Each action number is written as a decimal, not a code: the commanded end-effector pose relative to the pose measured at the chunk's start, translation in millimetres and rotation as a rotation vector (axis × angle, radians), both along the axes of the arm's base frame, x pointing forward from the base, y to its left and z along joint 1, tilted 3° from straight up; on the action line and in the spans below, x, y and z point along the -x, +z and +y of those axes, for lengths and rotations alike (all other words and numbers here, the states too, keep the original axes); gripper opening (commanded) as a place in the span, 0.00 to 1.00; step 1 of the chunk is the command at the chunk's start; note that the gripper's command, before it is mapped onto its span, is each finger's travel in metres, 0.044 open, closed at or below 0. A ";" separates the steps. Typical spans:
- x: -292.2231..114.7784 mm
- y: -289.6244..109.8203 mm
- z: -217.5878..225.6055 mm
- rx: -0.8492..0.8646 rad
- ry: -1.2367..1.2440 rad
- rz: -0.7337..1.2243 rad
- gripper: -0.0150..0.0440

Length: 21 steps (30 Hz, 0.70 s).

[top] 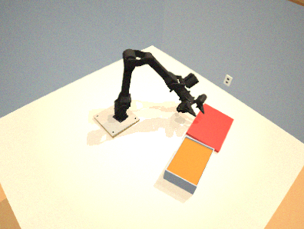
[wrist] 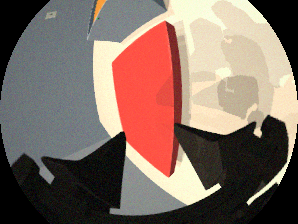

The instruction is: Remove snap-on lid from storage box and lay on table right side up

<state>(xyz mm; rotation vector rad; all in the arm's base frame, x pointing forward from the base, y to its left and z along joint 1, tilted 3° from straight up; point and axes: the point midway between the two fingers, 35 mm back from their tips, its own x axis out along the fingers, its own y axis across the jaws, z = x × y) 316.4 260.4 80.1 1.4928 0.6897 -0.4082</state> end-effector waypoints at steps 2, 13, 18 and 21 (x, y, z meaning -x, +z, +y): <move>7.0 -0.9 -1.4 -0.003 0.002 -0.002 0.90; 28.9 -1.6 -5.1 -0.003 0.002 0.000 1.00; 38.8 -1.8 -6.7 -0.003 0.002 0.001 1.00; 44.8 -1.9 -7.7 -0.003 0.002 0.001 1.00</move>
